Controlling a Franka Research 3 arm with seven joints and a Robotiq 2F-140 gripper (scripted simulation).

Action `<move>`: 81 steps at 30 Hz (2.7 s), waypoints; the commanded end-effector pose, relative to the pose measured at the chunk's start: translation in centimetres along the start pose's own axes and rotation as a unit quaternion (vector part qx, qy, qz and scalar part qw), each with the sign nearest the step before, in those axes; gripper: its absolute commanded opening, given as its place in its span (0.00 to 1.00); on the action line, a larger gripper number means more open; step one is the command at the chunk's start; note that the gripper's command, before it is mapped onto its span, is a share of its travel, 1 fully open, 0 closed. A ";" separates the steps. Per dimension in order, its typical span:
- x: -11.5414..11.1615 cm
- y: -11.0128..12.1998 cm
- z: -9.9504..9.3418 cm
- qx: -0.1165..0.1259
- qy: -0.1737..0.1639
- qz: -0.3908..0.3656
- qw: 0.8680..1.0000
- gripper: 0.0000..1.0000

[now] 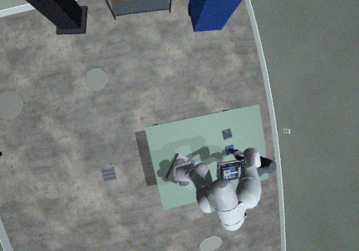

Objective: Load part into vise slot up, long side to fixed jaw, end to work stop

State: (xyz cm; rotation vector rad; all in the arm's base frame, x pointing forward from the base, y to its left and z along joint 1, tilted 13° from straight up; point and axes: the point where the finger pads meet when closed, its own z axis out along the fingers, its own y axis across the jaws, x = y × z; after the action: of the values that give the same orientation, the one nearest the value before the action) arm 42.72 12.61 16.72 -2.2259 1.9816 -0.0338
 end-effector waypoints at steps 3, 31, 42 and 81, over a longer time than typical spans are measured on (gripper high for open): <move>-0.1 0.0 0.0 -0.001 -0.037 -0.044 0.998 0.51; 0.9 -0.1 0.3 -0.009 -0.221 -0.043 0.974 0.51; 1.1 -0.1 0.4 -0.012 -0.276 -0.042 0.960 0.51; 1.6 -0.2 0.8 -0.017 -0.397 -0.041 0.917 0.51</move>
State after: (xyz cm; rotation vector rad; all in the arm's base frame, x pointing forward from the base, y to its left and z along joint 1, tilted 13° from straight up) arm 43.45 10.74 15.41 -1.8663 1.5000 0.7567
